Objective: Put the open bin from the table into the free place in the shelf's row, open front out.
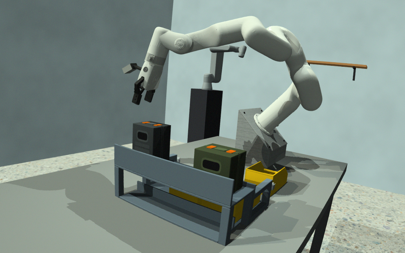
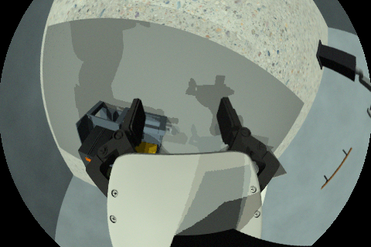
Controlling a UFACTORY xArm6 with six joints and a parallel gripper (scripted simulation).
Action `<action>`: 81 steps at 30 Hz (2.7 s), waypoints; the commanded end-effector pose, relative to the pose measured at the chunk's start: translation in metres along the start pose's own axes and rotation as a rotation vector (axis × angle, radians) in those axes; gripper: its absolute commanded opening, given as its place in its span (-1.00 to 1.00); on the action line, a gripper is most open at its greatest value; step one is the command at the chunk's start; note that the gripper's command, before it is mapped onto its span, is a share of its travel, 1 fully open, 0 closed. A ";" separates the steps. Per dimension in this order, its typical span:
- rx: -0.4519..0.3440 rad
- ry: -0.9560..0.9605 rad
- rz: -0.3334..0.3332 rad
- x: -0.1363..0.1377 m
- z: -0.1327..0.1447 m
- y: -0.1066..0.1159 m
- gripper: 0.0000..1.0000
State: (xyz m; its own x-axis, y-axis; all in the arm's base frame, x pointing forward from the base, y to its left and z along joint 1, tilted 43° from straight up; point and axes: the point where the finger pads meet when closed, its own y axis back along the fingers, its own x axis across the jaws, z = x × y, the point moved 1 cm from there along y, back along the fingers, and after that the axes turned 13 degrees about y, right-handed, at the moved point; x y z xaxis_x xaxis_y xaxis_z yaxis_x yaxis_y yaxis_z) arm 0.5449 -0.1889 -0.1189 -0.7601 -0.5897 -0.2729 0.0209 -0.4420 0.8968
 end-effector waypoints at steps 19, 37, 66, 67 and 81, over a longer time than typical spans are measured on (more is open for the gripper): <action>0.005 0.000 -0.002 -0.001 -0.002 0.002 1.00; 0.005 0.000 -0.002 -0.001 -0.002 0.002 1.00; 0.005 0.000 -0.002 0.004 -0.013 0.042 1.00; 0.005 0.000 -0.002 0.004 -0.013 0.042 1.00; 0.005 0.000 -0.002 0.003 -0.012 0.037 1.00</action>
State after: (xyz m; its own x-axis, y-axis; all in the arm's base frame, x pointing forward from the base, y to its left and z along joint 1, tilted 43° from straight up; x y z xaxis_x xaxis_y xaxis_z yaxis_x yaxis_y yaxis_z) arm 0.5495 -0.2129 -0.0929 -0.7601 -0.5897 -0.2728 0.0211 -0.4420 0.8967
